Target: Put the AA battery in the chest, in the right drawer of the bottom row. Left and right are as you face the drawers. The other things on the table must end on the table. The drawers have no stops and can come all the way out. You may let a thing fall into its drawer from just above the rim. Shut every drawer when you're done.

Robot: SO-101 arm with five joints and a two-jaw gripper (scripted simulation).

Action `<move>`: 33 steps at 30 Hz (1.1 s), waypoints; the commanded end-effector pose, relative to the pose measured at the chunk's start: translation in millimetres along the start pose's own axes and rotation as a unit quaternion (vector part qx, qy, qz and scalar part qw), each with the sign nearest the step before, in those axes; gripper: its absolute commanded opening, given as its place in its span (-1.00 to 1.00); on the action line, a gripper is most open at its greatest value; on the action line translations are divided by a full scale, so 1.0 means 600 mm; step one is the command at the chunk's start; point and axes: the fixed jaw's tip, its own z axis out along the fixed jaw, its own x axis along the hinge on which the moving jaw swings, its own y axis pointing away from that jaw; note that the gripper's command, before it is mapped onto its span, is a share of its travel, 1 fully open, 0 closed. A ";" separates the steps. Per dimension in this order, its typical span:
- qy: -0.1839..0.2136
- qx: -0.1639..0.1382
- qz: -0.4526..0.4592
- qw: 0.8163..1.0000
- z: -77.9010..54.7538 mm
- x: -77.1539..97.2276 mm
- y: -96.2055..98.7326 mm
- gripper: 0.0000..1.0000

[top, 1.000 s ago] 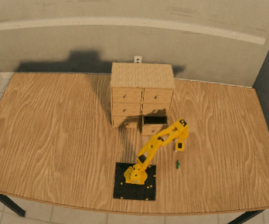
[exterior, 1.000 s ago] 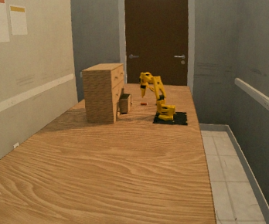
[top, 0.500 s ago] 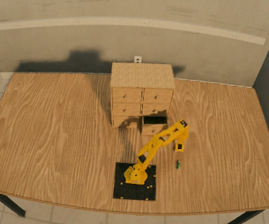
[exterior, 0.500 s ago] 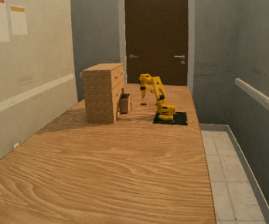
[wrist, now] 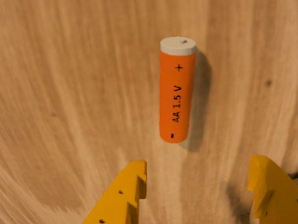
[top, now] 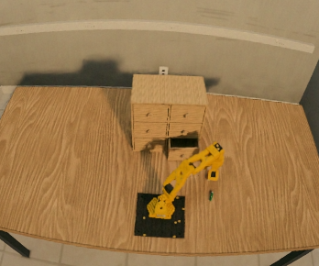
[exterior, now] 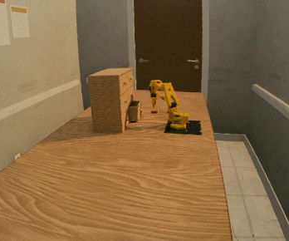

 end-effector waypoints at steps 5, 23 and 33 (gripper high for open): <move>-0.005 0.006 -0.001 1.000 0.003 -0.005 0.002 -0.57; -0.006 0.006 -0.001 1.000 0.004 -0.005 0.002 -0.57; -0.008 0.009 -0.001 1.000 0.028 -0.004 0.002 -0.57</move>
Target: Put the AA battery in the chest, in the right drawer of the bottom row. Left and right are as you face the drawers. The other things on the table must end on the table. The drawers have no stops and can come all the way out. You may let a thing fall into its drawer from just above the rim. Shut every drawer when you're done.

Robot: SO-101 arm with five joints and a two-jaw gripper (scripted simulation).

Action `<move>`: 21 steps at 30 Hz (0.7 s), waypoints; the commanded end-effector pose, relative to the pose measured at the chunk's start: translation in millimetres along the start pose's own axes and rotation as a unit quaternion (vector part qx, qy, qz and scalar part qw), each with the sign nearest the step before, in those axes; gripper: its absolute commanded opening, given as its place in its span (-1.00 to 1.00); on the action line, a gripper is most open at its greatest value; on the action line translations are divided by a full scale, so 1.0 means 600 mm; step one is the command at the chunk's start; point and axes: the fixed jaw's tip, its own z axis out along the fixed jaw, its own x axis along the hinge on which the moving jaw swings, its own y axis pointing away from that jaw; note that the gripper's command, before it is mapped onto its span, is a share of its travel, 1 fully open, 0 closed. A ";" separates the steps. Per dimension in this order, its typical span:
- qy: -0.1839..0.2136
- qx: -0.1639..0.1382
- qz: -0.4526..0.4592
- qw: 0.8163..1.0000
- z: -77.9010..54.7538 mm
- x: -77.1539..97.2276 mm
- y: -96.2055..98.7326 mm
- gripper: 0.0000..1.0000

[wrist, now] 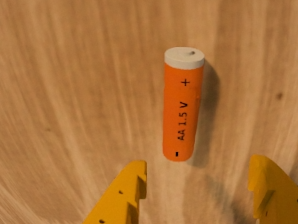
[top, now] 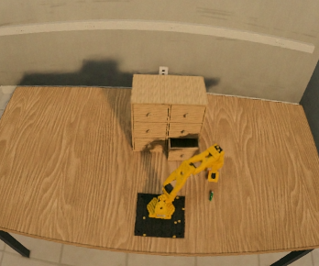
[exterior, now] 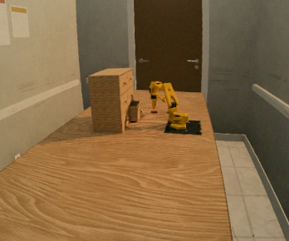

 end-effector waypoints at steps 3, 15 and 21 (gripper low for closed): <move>-0.004 0.005 -0.001 1.000 0.008 -0.003 0.000 -0.57; -0.006 0.007 -0.001 1.000 0.026 -0.003 -0.001 -0.57; -0.006 0.007 -0.001 1.000 0.026 -0.003 -0.001 -0.57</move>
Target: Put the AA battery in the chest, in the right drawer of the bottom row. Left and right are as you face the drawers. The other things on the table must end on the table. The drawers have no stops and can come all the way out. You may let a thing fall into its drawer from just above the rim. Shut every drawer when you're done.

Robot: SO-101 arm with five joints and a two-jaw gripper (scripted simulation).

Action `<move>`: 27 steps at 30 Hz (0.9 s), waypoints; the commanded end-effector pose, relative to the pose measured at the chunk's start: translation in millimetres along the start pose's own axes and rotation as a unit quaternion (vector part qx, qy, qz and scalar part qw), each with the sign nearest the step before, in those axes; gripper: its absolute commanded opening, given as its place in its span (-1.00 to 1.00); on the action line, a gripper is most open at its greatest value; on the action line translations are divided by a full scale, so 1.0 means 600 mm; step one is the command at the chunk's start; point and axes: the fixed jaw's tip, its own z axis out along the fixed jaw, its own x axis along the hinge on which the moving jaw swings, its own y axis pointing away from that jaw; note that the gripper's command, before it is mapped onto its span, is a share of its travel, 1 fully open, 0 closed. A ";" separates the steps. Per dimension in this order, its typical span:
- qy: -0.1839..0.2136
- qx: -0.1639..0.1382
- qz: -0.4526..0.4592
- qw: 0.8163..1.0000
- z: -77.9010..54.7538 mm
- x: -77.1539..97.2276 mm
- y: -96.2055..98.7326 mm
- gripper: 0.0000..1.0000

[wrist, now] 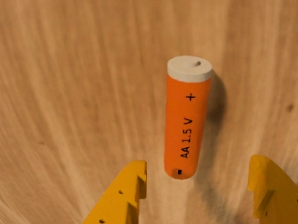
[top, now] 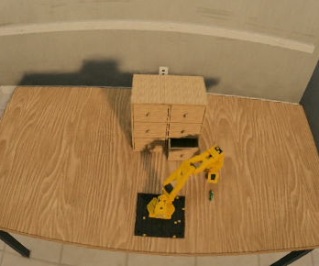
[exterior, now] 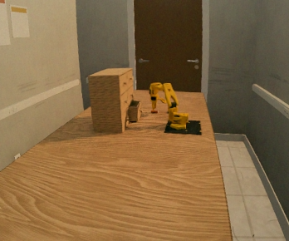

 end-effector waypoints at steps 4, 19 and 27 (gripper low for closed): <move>-0.005 0.006 -0.001 1.000 0.008 -0.003 -0.001 -0.57; -0.007 0.008 -0.001 1.000 0.026 -0.004 -0.003 -0.57; -0.008 0.009 -0.001 1.000 0.037 -0.004 -0.004 -0.57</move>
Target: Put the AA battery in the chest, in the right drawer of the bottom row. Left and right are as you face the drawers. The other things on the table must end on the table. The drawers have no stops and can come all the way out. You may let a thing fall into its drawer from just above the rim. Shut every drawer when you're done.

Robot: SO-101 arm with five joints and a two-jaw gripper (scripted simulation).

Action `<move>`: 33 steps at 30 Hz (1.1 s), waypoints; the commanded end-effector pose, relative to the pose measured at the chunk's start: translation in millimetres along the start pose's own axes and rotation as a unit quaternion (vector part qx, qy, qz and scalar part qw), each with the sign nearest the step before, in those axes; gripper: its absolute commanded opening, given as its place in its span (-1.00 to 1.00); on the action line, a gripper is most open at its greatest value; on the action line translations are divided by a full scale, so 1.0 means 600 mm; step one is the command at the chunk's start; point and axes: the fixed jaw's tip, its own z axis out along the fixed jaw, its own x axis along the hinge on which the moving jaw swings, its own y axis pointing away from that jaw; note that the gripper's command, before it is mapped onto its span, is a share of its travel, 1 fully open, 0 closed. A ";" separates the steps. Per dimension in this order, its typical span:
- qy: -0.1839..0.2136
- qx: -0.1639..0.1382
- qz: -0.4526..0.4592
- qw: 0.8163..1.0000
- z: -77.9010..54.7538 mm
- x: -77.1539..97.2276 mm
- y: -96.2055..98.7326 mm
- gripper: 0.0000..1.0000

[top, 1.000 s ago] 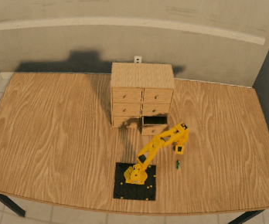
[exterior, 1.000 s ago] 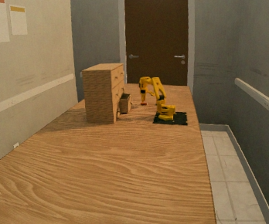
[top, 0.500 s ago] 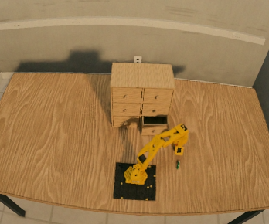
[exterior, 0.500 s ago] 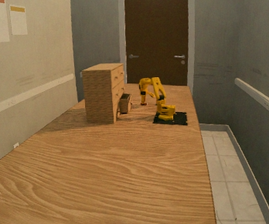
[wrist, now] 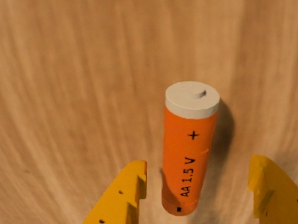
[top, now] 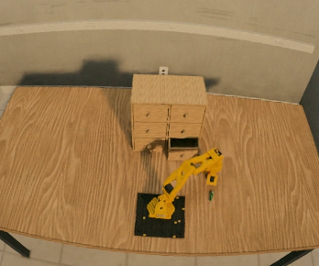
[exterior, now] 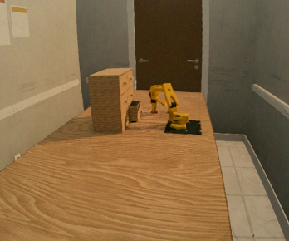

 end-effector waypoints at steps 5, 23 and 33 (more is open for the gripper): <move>-0.004 0.005 -0.001 1.000 0.008 -0.002 -0.002 -0.57; -0.004 0.005 -0.001 1.000 0.014 -0.004 -0.004 -0.57; -0.004 0.005 -0.001 1.000 0.017 -0.006 -0.005 -0.57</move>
